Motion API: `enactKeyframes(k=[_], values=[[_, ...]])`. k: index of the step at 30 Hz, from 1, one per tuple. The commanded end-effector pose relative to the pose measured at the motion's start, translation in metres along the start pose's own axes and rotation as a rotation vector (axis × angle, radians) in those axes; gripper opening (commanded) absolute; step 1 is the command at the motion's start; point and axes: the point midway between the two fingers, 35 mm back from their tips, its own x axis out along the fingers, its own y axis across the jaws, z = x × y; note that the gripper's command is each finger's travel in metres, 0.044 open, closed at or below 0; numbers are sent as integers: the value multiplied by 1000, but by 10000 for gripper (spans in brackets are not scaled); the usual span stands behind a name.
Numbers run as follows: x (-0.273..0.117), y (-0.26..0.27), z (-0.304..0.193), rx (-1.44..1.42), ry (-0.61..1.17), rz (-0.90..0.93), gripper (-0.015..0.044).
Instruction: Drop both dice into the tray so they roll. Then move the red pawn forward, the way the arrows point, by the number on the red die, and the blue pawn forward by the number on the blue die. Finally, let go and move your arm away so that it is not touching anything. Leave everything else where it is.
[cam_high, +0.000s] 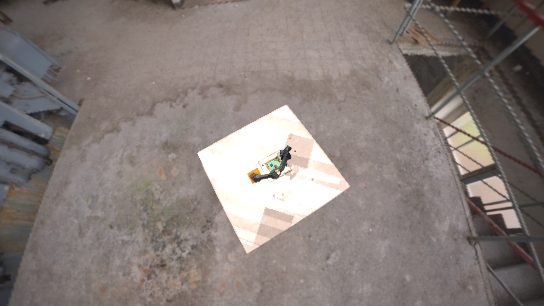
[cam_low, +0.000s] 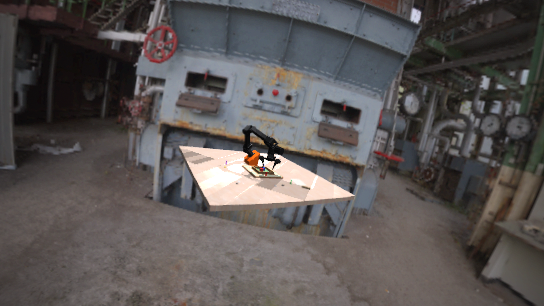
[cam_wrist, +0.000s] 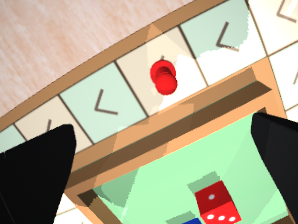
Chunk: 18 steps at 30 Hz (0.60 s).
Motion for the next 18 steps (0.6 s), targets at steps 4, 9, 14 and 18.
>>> enactKeyframes(k=[4, 9, 14, 18], values=[[-20, 21, -101, -229, 8, 38, 230], [-19, 7, -177, -405, 11, 31, 200], [-9, -20, -229, -540, 8, 7, 200], [-9, -19, -235, -544, 8, 6, 200]])
